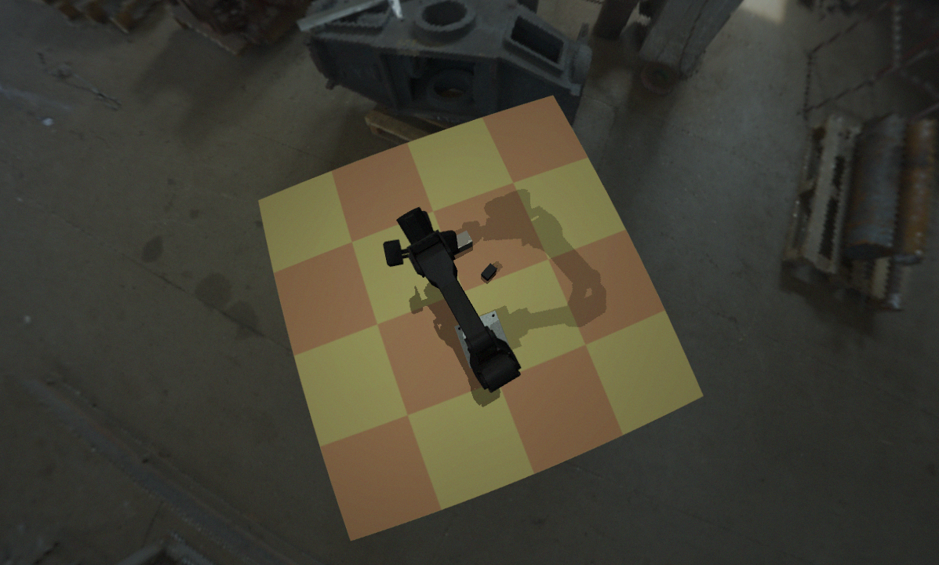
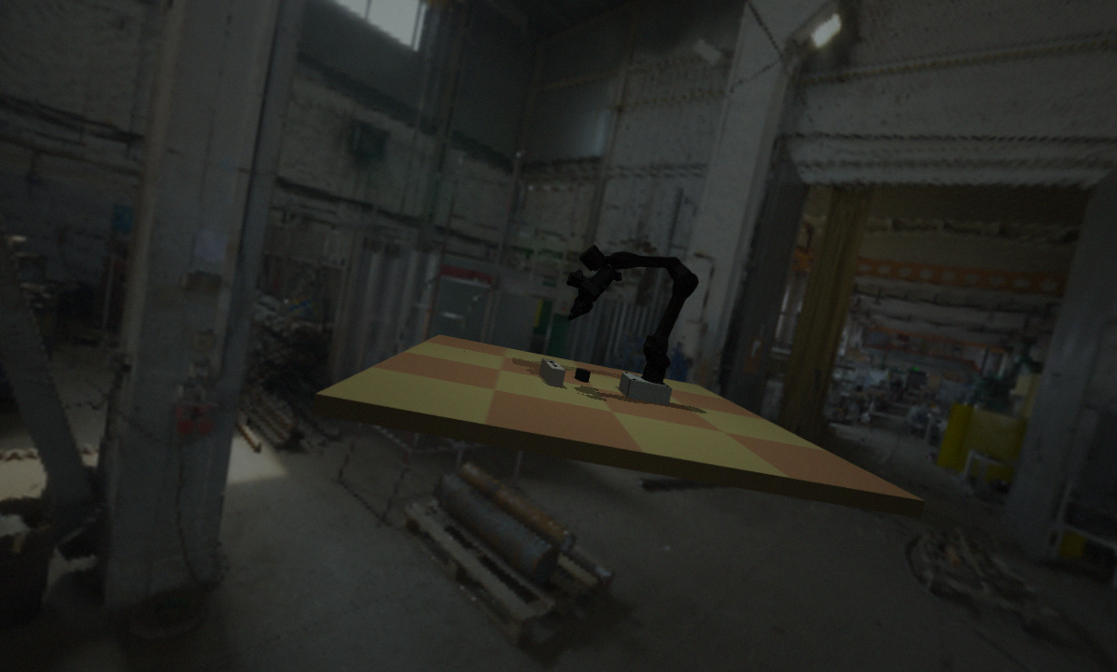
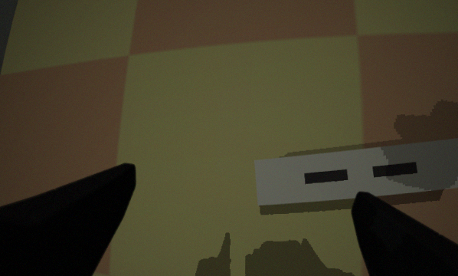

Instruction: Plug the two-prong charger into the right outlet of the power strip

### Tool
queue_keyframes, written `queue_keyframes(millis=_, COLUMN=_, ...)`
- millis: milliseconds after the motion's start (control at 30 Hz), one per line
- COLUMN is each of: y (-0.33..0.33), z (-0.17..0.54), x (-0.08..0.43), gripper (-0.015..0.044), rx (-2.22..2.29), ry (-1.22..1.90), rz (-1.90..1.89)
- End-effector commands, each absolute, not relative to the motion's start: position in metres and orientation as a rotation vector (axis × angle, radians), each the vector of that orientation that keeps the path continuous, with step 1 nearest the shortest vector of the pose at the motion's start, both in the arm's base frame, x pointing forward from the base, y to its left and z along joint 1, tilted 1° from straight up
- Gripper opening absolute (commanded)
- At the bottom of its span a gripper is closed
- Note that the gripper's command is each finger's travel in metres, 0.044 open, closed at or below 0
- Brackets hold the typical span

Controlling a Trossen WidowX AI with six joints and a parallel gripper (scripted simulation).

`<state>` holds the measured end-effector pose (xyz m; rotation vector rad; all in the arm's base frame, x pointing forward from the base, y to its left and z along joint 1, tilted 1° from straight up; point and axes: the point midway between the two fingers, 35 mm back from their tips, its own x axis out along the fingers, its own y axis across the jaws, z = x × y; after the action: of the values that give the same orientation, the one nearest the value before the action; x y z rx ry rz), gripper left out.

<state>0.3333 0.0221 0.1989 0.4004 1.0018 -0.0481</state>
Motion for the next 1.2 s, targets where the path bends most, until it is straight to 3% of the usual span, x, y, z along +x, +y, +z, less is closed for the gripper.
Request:
queue_keyframes(millis=0, y=0.002, z=0.178, x=0.329, gripper=0.044, rx=0.449, ry=1.058, rz=-0.136)
queue_keyframes(millis=1167, y=-0.119, z=0.069, x=0.25, gripper=0.044, rx=0.87, ry=1.337, rz=-0.751)
